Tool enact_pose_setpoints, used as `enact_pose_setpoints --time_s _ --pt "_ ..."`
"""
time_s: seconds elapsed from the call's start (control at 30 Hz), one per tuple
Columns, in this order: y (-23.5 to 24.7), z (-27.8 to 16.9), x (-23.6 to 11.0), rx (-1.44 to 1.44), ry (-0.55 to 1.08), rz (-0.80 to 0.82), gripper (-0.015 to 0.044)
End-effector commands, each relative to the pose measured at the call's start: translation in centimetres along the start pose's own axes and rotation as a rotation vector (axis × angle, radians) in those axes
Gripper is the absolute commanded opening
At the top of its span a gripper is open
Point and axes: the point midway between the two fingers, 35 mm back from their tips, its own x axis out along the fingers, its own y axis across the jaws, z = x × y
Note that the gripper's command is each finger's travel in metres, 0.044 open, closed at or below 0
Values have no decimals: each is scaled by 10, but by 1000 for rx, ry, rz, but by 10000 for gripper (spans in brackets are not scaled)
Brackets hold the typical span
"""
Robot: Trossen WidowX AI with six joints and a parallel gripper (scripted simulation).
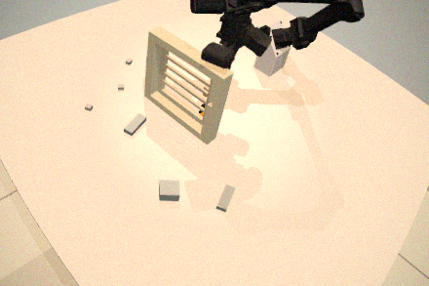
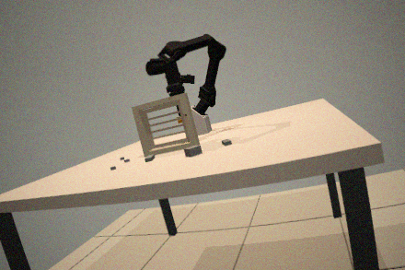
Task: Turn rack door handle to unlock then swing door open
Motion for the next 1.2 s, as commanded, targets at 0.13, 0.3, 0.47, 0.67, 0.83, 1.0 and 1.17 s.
enact_pose_setpoints --time_s 0.13,0.3,0.47,0.67,0.83,1.0,1.17 --pt "-1 -1 1 340 3 -2 284" --pt "-1 -1 1 588 3 -3 284" --pt "-1 -1 0 836 3 -3 284" --pt "-1 -1 0 1133 2 -4 284" --pt "-1 -1 0 1381 2 -4 284" --pt "-1 -1 0 1629 1 -4 284" --pt "-1 -1 0 1877 1 -5 284"
